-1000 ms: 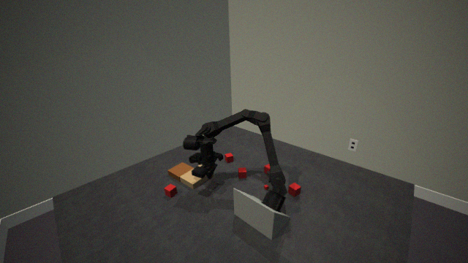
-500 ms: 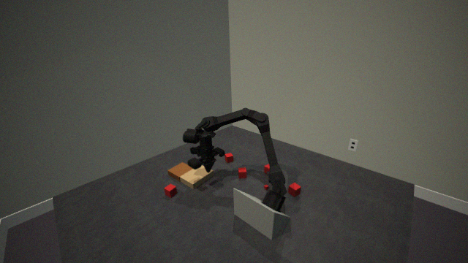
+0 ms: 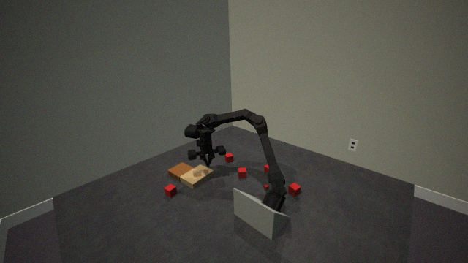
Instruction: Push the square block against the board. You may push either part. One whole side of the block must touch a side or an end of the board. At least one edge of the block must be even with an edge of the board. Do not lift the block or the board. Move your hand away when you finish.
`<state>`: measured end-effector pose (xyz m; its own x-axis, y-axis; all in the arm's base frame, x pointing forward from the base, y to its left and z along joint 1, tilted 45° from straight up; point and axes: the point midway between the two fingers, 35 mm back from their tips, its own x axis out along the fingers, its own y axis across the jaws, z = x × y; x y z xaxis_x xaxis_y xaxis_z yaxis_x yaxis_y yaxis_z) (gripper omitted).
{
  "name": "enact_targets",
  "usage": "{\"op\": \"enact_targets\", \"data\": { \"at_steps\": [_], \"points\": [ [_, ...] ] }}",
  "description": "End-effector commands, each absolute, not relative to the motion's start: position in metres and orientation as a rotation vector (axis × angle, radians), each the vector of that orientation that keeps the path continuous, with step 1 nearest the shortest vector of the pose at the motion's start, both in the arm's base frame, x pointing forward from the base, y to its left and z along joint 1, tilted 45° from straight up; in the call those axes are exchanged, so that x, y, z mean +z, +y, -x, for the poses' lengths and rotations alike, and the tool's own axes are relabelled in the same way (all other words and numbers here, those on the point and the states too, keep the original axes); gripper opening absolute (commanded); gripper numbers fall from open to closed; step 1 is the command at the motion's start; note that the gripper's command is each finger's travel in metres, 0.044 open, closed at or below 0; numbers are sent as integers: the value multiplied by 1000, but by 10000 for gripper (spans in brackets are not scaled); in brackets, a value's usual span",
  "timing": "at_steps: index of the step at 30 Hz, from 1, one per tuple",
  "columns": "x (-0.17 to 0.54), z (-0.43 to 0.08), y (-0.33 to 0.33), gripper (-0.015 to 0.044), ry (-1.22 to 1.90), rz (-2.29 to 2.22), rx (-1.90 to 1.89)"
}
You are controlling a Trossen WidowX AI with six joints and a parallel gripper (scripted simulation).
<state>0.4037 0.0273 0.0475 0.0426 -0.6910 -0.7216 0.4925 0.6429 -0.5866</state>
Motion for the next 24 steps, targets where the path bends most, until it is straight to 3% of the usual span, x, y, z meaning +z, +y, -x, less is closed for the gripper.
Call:
{"op": "enact_targets", "data": {
  "at_steps": [1, 24],
  "points": [
    [52, -412, 19, 0, 1170, 103, -993],
    [80, -446, -15, 0, 825, -366, -1307]
  ]
}}
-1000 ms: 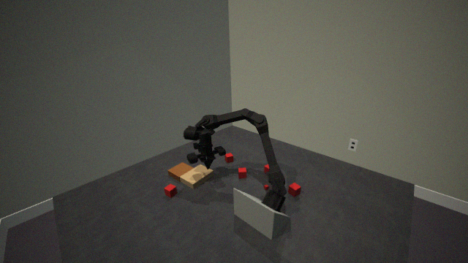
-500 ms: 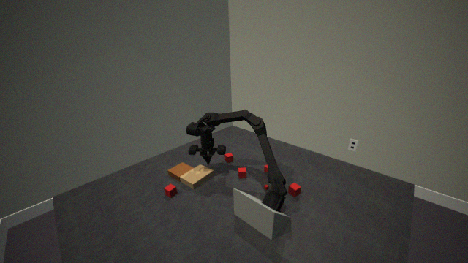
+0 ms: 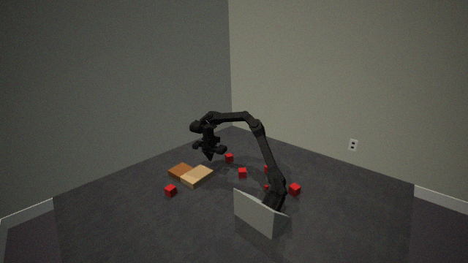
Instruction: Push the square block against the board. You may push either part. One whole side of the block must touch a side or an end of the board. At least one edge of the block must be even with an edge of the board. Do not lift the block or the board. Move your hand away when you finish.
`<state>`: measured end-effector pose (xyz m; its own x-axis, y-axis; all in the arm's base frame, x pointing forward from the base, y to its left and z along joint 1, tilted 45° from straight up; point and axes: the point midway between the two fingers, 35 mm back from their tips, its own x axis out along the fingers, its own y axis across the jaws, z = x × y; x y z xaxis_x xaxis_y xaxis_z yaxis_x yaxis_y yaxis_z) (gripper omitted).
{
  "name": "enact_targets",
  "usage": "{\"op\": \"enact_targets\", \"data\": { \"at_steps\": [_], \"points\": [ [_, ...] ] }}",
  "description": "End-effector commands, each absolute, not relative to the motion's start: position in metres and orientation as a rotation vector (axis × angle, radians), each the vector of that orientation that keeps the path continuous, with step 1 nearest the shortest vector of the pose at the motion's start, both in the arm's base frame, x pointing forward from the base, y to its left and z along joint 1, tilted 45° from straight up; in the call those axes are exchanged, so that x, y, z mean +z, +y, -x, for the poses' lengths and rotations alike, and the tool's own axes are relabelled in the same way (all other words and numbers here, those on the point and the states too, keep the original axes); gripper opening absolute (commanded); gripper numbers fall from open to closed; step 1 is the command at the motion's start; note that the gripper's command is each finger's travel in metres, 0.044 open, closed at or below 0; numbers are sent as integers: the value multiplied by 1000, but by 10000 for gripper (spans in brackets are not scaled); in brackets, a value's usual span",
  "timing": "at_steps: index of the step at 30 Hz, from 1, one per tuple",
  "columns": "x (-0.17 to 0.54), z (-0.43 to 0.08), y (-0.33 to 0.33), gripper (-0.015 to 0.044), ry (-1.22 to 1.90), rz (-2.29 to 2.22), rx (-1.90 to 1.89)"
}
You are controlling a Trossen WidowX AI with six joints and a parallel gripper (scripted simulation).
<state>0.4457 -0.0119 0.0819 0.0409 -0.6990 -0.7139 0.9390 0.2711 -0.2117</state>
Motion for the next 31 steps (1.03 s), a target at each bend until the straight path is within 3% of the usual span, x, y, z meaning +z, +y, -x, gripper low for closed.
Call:
{"op": "enact_targets", "data": {
  "at_steps": [1, 6, 31],
  "points": [
    [75, -447, -19, 0, 823, -367, -1308],
    [43, -449, -52, 0, 813, -376, -1315],
    [37, -447, -46, 0, 814, -377, -1314]
  ]
}}
